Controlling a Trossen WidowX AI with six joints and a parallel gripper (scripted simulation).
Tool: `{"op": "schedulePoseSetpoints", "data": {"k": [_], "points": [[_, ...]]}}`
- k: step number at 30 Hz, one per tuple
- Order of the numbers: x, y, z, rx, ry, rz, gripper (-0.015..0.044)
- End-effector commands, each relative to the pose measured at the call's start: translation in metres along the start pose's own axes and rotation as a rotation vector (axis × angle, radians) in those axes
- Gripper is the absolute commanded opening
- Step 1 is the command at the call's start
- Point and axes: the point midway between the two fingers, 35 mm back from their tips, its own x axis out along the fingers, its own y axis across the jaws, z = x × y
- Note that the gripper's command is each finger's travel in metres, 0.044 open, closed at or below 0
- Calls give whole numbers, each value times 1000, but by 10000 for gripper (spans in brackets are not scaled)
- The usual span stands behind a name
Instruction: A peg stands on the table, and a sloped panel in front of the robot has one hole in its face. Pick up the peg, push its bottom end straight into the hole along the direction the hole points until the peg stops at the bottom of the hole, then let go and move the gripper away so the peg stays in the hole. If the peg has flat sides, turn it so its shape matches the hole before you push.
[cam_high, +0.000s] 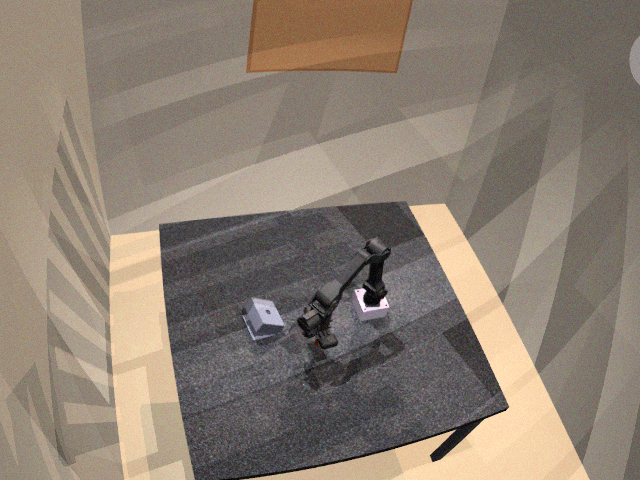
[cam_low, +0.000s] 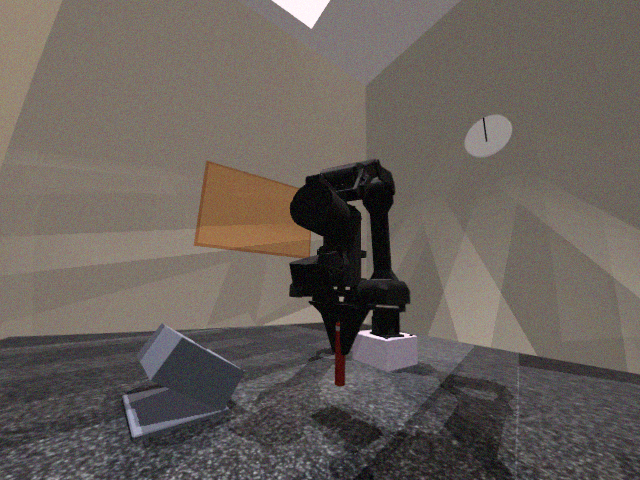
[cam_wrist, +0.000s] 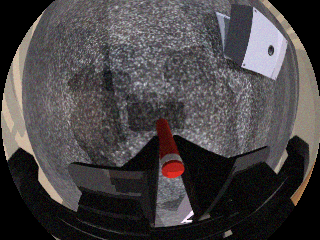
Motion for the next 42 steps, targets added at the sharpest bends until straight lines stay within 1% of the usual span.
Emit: {"op": "schedulePoseSetpoints", "data": {"k": [1,5,42], "points": [[-19,0,0,-2,-6,0,0],[-30,0,-1,-2,-6,-1,0],[-43,-43,24,67,-138,71,0]]}}
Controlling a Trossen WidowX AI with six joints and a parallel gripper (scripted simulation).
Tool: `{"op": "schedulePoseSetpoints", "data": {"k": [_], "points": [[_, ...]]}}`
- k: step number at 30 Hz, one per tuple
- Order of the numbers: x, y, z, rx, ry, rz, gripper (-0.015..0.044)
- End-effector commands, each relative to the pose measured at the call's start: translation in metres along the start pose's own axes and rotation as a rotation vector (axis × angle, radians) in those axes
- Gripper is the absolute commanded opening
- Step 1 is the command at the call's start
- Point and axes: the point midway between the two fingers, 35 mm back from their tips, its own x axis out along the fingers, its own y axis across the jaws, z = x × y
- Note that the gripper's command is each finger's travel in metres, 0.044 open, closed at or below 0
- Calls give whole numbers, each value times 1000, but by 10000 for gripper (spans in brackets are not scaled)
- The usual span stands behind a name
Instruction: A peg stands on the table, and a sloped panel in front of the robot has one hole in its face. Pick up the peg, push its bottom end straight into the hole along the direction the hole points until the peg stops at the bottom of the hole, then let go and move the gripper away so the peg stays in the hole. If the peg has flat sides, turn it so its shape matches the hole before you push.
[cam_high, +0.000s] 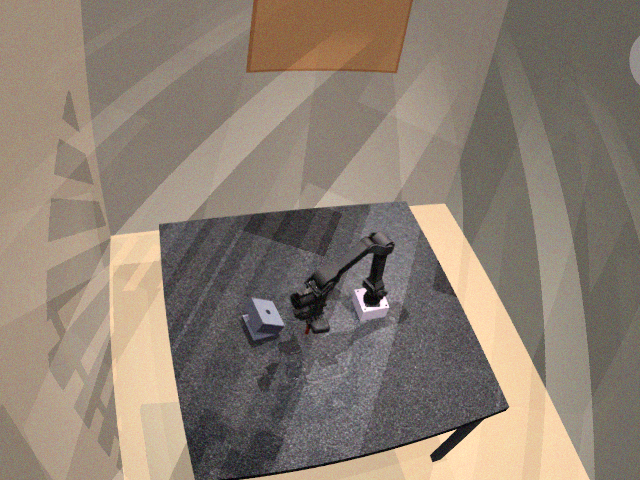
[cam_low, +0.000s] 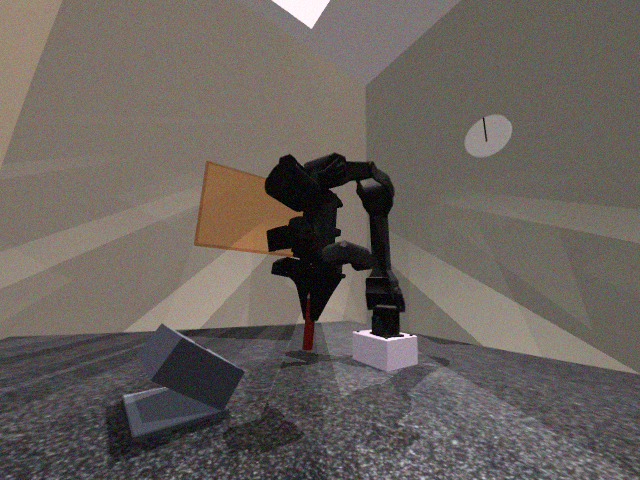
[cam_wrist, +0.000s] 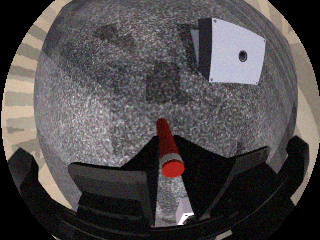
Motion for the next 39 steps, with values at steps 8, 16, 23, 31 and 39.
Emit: {"op": "schedulePoseSetpoints", "data": {"k": [8,16,23,31,39], "points": [[-6,-14,8,18,-49,20,0],[-10,-25,13,32,-83,30,0],[-13,-34,18,44,-114,37,0],[-17,-45,22,57,-150,43,0],[-22,-57,26,69,-186,47,0]]}}
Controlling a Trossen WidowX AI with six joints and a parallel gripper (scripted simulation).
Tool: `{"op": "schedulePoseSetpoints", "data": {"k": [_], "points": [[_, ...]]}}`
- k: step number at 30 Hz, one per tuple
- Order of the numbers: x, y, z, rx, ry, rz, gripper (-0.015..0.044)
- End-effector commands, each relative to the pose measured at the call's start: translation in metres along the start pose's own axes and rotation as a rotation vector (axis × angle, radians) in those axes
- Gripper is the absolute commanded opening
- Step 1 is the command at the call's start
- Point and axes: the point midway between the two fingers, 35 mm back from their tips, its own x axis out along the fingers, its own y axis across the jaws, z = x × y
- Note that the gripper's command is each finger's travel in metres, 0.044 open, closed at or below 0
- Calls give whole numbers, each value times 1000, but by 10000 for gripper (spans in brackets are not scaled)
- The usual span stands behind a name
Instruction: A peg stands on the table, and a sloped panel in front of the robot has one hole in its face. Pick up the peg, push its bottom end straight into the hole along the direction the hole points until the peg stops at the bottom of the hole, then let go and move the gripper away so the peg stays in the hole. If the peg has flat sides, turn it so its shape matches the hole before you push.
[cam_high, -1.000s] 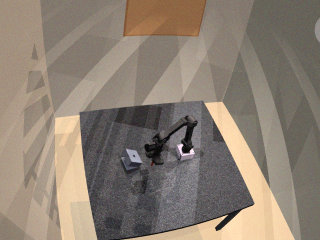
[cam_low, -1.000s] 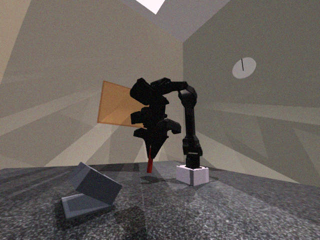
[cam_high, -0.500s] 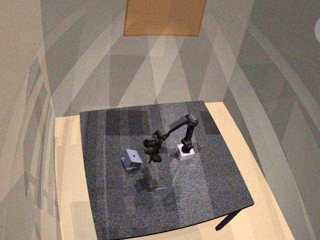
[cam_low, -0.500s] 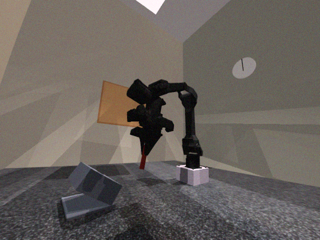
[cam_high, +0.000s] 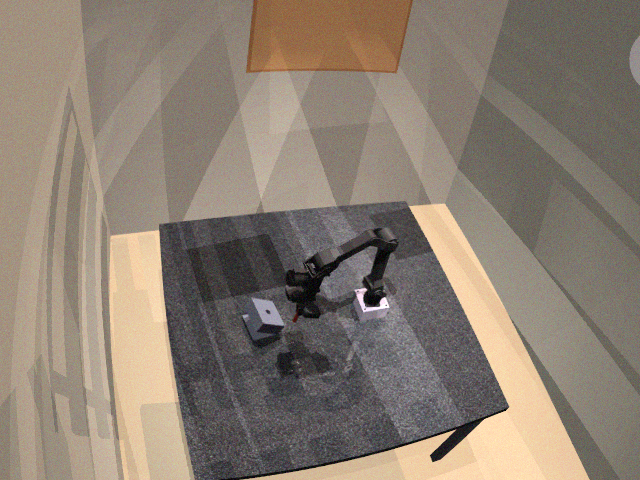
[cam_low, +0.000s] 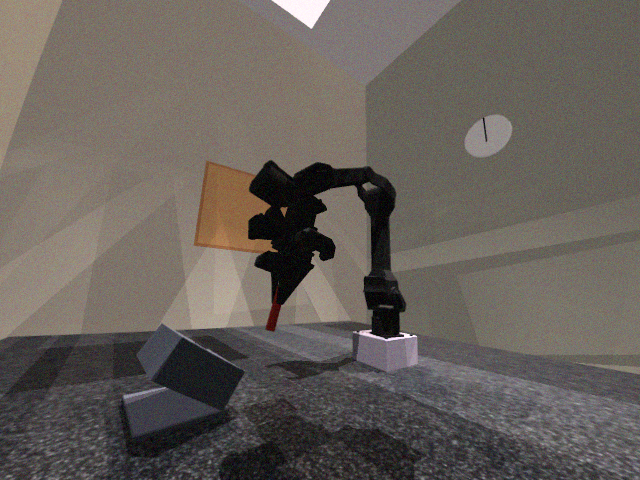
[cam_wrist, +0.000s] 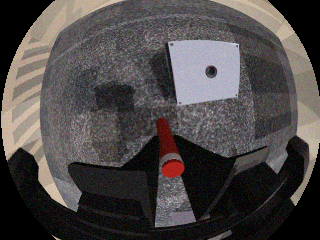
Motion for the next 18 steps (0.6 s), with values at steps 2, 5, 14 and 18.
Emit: {"op": "schedulePoseSetpoints", "data": {"k": [2,5,14,18], "points": [[-3,-7,4,5,-26,5,0],[-5,-11,6,9,-40,6,0],[-10,-23,11,21,-82,7,0],[-13,-29,13,26,-101,6,0]]}}
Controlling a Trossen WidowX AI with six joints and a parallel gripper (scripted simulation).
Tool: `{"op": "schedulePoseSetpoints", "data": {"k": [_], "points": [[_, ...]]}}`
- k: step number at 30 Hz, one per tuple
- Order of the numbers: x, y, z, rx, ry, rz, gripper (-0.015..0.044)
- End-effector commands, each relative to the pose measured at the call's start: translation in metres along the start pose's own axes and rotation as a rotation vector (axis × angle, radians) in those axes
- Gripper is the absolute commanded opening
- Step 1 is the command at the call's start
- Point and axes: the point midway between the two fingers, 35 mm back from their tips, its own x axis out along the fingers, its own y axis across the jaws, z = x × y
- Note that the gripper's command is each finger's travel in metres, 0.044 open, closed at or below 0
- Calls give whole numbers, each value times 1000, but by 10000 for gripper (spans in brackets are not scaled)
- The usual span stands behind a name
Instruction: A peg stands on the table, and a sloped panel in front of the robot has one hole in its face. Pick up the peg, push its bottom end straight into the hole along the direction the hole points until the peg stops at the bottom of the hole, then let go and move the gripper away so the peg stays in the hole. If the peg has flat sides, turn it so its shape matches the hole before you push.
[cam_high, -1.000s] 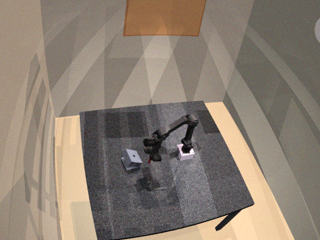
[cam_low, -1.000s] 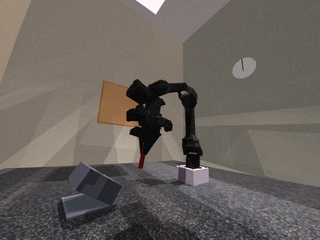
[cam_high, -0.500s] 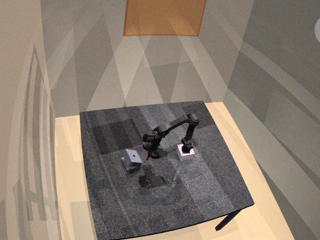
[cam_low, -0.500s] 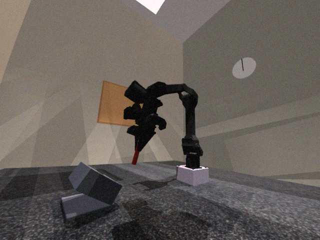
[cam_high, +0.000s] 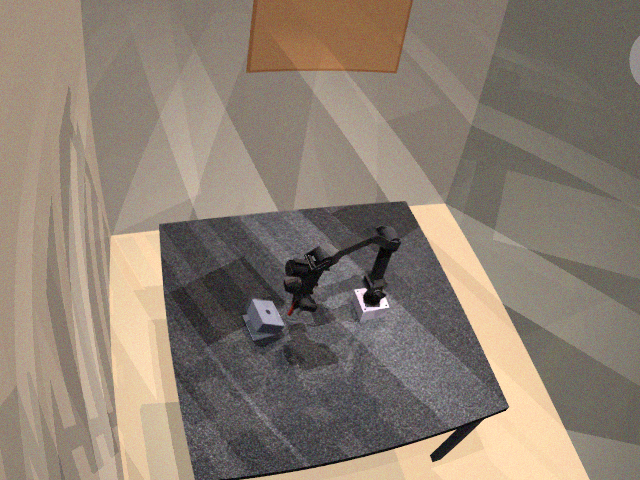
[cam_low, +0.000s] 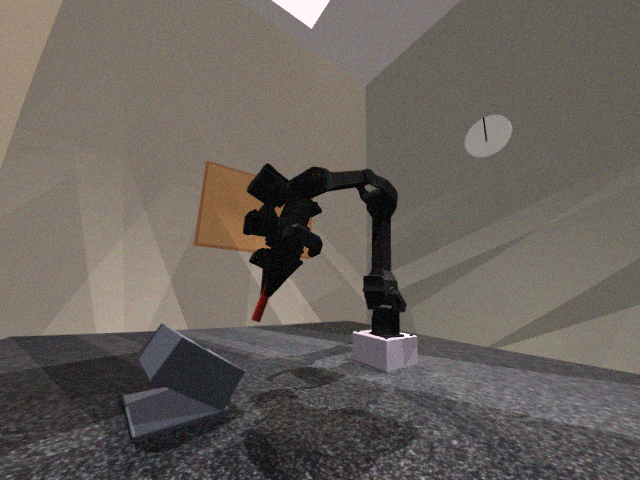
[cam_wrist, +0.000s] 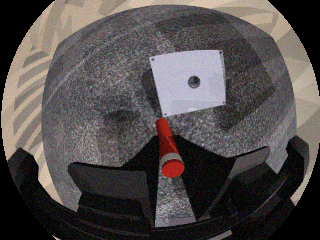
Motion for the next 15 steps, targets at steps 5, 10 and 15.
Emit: {"op": "schedulePoseSetpoints", "data": {"k": [5,10,15], "points": [[-5,-11,5,7,-42,1,0],[-9,-18,8,13,-65,-1,0],[-12,-25,11,18,-89,-4,0]]}}
